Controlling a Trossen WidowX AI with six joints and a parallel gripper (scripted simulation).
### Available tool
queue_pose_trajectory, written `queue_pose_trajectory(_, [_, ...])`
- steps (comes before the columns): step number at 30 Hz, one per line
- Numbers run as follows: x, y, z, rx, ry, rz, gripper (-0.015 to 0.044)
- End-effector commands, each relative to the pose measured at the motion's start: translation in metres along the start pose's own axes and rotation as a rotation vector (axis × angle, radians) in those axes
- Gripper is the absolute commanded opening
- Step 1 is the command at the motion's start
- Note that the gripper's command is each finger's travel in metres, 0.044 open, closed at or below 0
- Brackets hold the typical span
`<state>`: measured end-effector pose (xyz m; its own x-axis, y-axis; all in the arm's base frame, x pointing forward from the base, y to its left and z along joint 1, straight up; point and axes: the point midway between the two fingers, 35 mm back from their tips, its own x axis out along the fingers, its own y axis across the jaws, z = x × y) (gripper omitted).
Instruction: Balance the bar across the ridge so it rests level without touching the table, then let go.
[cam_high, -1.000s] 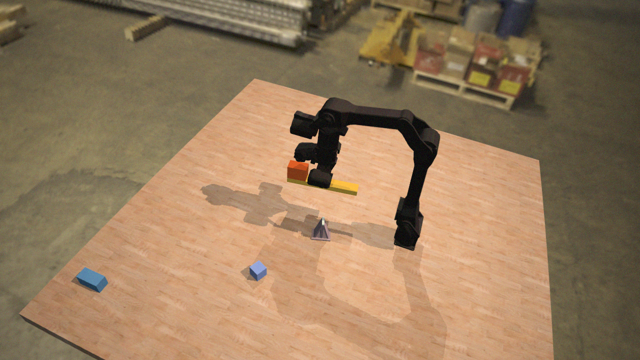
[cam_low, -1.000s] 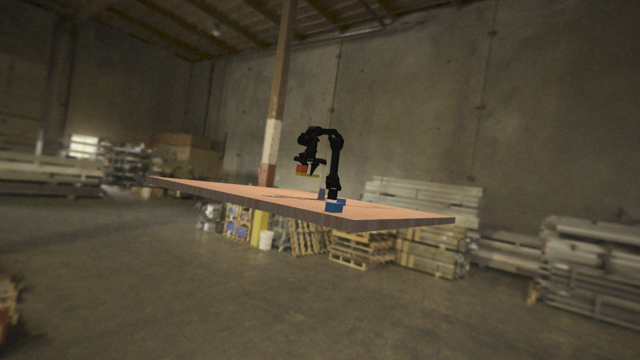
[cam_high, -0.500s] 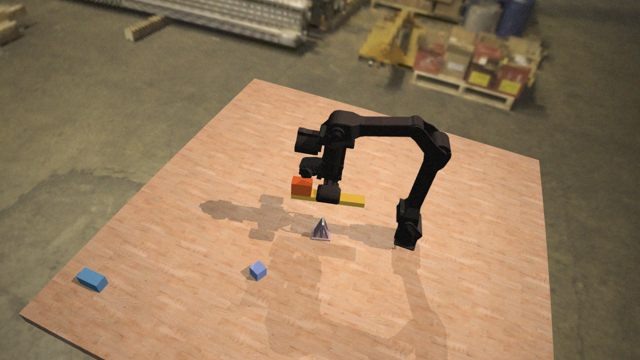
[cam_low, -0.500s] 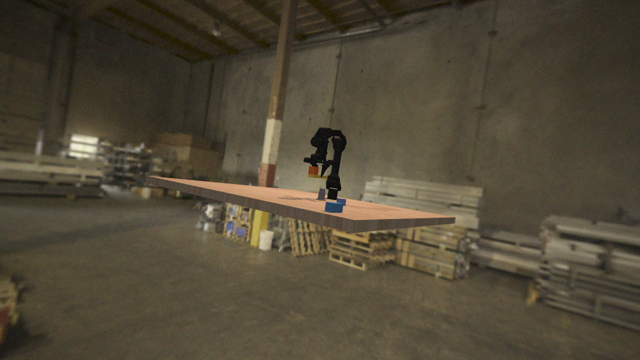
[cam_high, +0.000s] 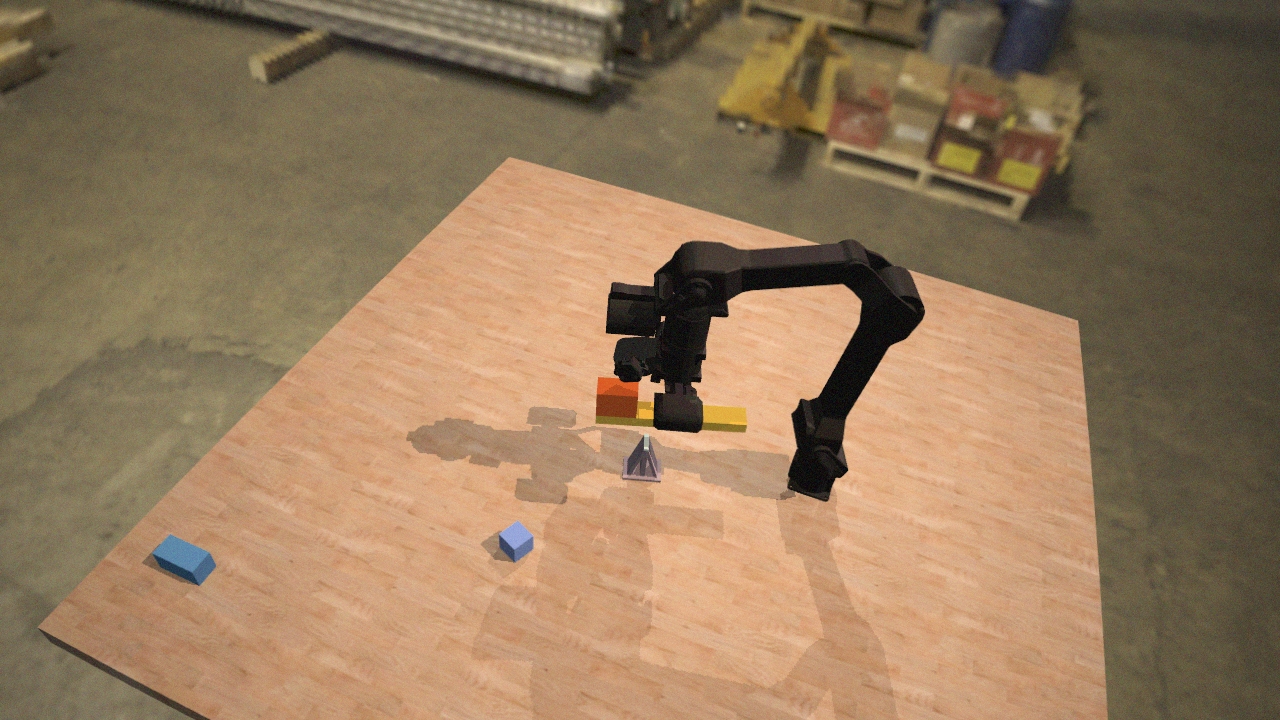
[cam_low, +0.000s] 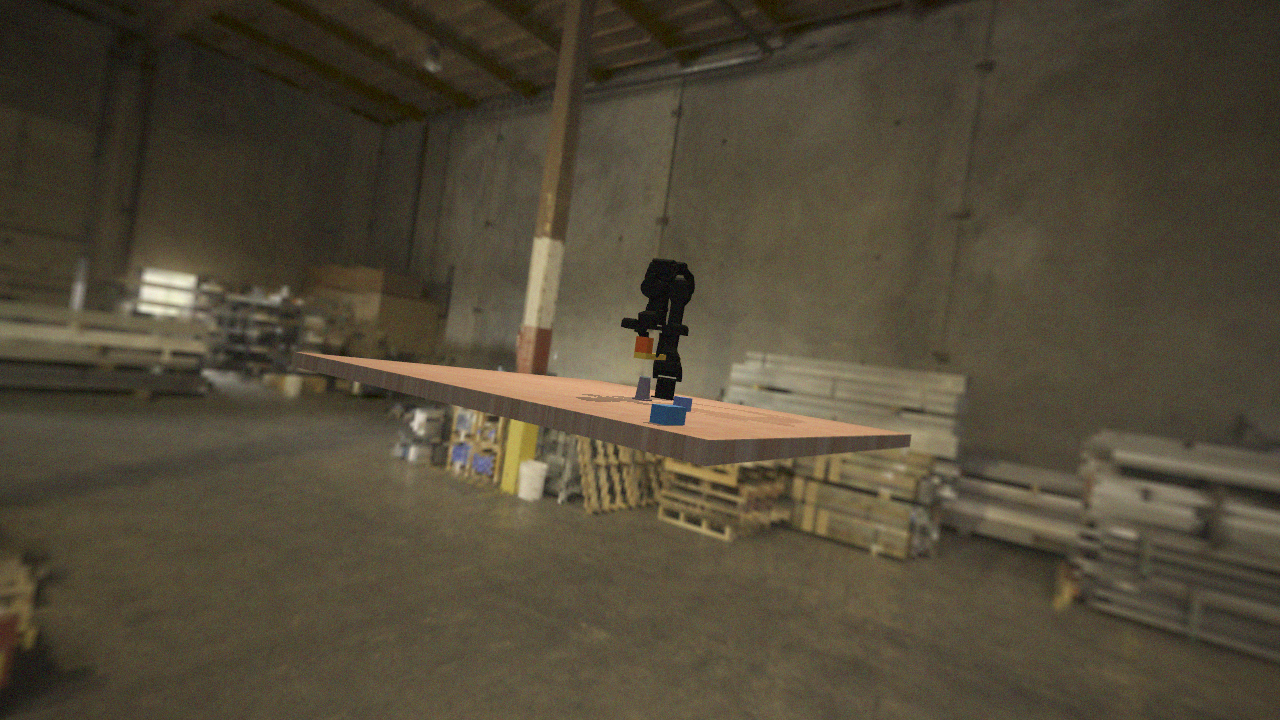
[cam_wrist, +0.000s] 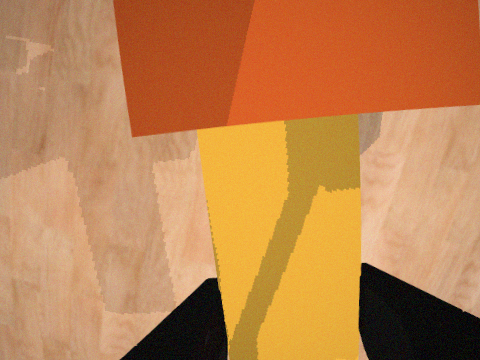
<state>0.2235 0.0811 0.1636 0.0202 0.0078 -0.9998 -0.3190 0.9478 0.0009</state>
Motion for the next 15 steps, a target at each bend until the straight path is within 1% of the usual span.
queue_pose_trajectory(1, [0.004, 0.001, -0.001, 0.002, 0.001, 0.000, 0.0000])
queue_pose_trajectory(15, [0.027, 0.001, -0.001, 0.000, 0.001, 0.000, 0.0000])
